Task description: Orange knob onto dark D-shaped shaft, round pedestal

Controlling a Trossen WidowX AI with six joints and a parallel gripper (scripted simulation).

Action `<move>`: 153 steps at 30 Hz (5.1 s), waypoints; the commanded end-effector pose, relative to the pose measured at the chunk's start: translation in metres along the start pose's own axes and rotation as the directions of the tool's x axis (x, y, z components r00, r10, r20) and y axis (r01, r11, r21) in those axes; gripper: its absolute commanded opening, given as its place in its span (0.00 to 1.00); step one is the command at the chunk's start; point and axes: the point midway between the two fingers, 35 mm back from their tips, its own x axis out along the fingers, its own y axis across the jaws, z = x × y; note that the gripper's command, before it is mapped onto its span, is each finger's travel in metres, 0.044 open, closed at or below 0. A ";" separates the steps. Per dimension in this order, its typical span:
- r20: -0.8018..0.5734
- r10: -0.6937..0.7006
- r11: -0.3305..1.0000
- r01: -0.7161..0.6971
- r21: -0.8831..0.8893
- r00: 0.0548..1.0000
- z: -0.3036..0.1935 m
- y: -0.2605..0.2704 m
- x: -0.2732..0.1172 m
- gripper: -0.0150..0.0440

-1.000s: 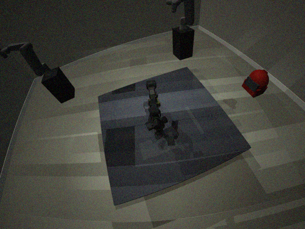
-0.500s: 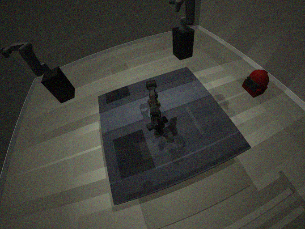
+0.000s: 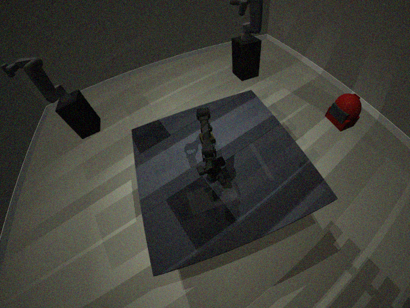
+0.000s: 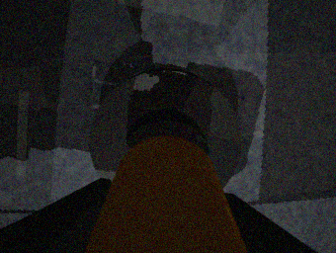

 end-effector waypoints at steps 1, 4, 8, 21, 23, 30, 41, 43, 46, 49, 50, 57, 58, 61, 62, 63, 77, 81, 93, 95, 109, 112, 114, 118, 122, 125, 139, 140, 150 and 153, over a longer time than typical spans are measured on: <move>-0.001 -0.002 1.000 0.002 0.015 1.000 0.000 0.000 0.001 0.25; -0.001 -0.002 1.000 0.002 0.015 1.000 0.000 0.000 0.001 0.25; -0.001 -0.002 1.000 0.002 0.015 1.000 0.000 0.000 0.001 0.25; -0.001 -0.002 0.998 0.002 -0.059 1.000 -0.001 0.000 -0.007 0.25; -0.001 -0.002 0.996 0.002 -0.085 1.000 -0.001 0.000 -0.006 0.25; -0.001 -0.002 0.996 0.002 -0.085 1.000 0.000 0.000 -0.003 0.25; -0.001 -0.002 0.996 0.002 -0.085 1.000 0.000 0.000 -0.001 0.25; -0.001 -0.002 0.996 0.002 -0.085 1.000 0.000 0.000 -0.001 0.25; -0.001 -0.002 0.996 0.002 -0.085 1.000 -0.001 0.000 0.000 0.25; -0.001 -0.002 0.996 0.002 -0.085 1.000 -0.001 0.000 0.000 0.25; -0.001 -0.002 0.996 0.002 -0.085 1.000 -0.001 0.000 0.000 0.25; -0.001 -0.002 0.995 0.002 -0.097 1.000 0.000 0.000 -0.006 0.25; -0.001 -0.002 0.994 0.002 -0.112 1.000 0.000 0.000 -0.006 0.25; -0.001 -0.002 0.991 0.002 -0.137 1.000 0.000 0.000 -0.004 0.25; -0.001 -0.002 0.991 0.002 -0.137 1.000 0.000 0.000 -0.003 0.25; -0.001 -0.002 0.991 0.002 -0.137 1.000 0.000 0.000 -0.003 0.25; -0.001 -0.002 0.991 0.002 -0.137 1.000 0.000 0.000 -0.001 0.25; -0.001 -0.002 0.991 0.002 -0.137 1.000 -0.001 0.000 0.000 0.25; -0.001 -0.002 0.987 0.002 -0.164 1.000 0.000 0.000 -0.006 0.25; -0.001 -0.002 0.982 0.002 -0.189 1.000 0.000 0.000 -0.005 0.25; -0.001 -0.002 0.982 0.002 -0.189 1.000 0.000 0.000 -0.001 0.25; -0.001 -0.002 0.982 0.002 -0.189 1.000 0.000 0.000 -0.001 0.25; -0.001 -0.002 0.982 0.002 -0.189 1.000 0.000 0.000 -0.001 0.25; -0.001 -0.002 0.982 0.002 -0.189 1.000 0.000 0.000 -0.001 0.25; -0.001 -0.002 0.982 0.002 -0.189 1.000 0.000 0.000 -0.004 0.25; -0.001 -0.002 0.982 0.002 -0.189 1.000 0.000 0.000 -0.006 0.25; -0.001 -0.002 0.971 0.002 -0.240 1.000 0.000 -0.001 -0.001 0.25; -0.001 -0.002 0.971 0.002 -0.240 1.000 0.000 -0.001 -0.001 0.25; -0.001 -0.002 0.971 0.002 -0.240 1.000 0.000 0.000 0.000 0.25; -0.001 -0.002 0.971 0.002 -0.240 1.000 0.000 0.000 0.000 0.25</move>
